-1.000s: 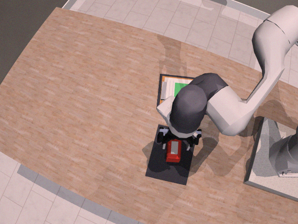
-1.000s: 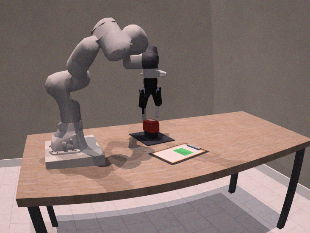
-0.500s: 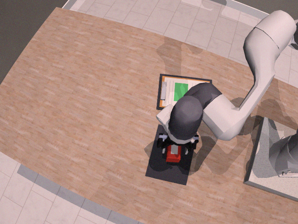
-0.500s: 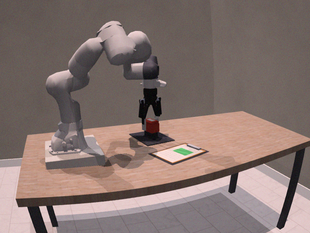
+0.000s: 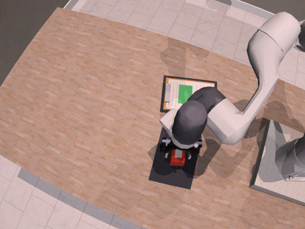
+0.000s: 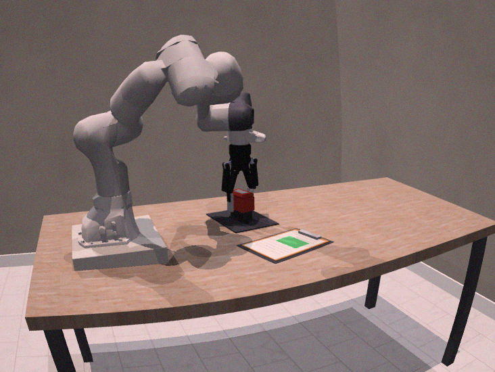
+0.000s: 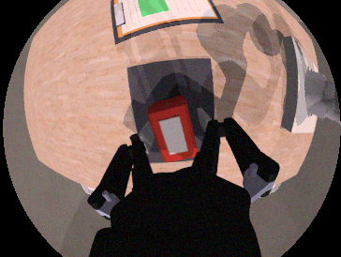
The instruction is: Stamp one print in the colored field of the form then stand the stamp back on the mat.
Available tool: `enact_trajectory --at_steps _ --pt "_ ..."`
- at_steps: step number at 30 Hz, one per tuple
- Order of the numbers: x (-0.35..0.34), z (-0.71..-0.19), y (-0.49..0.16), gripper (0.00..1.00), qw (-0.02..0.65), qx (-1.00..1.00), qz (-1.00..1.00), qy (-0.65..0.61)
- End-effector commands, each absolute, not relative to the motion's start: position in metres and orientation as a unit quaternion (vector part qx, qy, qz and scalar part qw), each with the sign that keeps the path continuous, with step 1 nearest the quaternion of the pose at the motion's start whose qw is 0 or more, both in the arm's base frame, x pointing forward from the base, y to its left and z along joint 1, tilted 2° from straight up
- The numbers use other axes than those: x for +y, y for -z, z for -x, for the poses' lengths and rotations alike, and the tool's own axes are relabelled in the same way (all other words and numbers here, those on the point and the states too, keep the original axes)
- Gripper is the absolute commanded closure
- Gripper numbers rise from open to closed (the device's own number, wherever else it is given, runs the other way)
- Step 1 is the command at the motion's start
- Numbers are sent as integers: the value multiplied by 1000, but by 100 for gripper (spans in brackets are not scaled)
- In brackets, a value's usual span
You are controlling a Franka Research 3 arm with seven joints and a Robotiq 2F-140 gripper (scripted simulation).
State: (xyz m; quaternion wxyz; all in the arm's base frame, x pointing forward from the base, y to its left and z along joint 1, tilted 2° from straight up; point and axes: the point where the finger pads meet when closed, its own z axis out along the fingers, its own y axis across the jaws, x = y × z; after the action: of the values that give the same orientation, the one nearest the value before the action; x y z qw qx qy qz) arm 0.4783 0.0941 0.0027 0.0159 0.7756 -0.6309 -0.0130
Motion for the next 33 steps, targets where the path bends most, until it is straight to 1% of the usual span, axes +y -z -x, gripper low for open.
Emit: enact_trajectory --at_steps 1,4,5,33 --pt "95 -480 -3 45 14 -636 -772 12" --pt "95 -480 -3 45 14 -636 -772 12" --pt "95 -480 -3 79 14 -636 -772 12" --pt "95 -480 -3 79 14 -636 -772 12"
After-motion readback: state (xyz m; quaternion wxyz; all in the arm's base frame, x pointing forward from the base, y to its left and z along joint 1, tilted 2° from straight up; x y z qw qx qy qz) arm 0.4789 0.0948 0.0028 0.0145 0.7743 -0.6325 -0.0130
